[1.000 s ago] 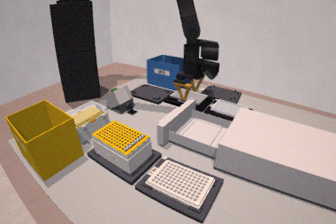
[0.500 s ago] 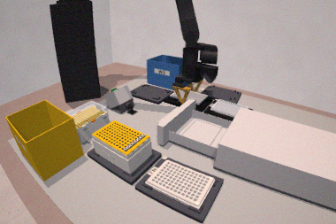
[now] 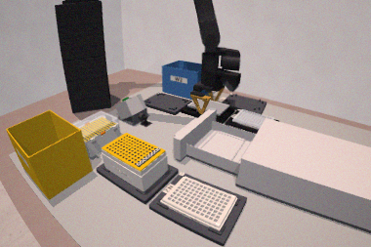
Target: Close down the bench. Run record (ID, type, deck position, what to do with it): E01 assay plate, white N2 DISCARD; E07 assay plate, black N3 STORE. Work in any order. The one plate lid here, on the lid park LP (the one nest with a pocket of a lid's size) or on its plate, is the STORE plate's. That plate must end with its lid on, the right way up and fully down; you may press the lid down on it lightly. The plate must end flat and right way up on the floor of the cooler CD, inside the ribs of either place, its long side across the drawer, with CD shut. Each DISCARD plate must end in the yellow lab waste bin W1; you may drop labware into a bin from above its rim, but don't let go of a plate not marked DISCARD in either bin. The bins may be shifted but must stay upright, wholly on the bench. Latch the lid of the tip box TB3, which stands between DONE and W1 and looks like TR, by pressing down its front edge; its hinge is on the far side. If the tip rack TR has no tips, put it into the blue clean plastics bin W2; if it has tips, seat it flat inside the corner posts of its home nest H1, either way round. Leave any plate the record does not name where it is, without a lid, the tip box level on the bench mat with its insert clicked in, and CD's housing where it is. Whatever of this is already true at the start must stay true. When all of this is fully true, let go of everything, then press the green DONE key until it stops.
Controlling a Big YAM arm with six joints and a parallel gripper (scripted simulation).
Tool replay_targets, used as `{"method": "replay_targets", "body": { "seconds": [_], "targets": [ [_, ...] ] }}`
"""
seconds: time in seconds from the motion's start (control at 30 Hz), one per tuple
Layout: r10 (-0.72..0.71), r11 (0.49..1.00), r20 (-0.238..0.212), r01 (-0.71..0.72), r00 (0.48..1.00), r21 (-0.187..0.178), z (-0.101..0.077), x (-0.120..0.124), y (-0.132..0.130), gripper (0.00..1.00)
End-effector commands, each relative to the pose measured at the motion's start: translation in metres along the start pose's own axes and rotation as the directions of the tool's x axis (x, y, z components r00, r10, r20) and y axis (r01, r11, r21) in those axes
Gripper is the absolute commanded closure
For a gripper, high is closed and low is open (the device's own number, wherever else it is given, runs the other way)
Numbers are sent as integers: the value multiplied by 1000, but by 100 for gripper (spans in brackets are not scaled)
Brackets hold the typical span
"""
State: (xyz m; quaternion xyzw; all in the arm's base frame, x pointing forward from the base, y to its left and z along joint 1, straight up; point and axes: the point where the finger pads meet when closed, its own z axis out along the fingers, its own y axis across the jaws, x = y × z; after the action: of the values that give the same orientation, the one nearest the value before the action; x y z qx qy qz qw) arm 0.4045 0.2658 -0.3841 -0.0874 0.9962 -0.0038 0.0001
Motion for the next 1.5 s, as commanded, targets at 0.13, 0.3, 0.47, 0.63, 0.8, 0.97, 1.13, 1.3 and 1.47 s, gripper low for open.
{"method": "replay_targets", "body": {
  "seconds": [0.13,0.3,0.47,0.63,0.8,0.97,1.13,1.3,1.47],
  "targets": [
    [-3,1000,33,3,999,-13,0,-19,4,0],
    [-3,1000,33,3,999,-13,0,-19,4,0],
    [-3,1000,33,3,999,-13,0,-19,4,0],
    [-3,1000,33,3,999,-13,0,-19,4,0],
    [-3,1000,34,3,999,-11,-1,-19,4,100],
    [-2,1000,34,3,999,-12,-1,-19,5,100],
    [-2,1000,34,3,999,-12,-1,-19,5,100],
    [-2,1000,34,3,999,-12,-1,-19,5,100],
    [-2,1000,34,3,999,-12,-1,-19,5,100]
  ]
}}
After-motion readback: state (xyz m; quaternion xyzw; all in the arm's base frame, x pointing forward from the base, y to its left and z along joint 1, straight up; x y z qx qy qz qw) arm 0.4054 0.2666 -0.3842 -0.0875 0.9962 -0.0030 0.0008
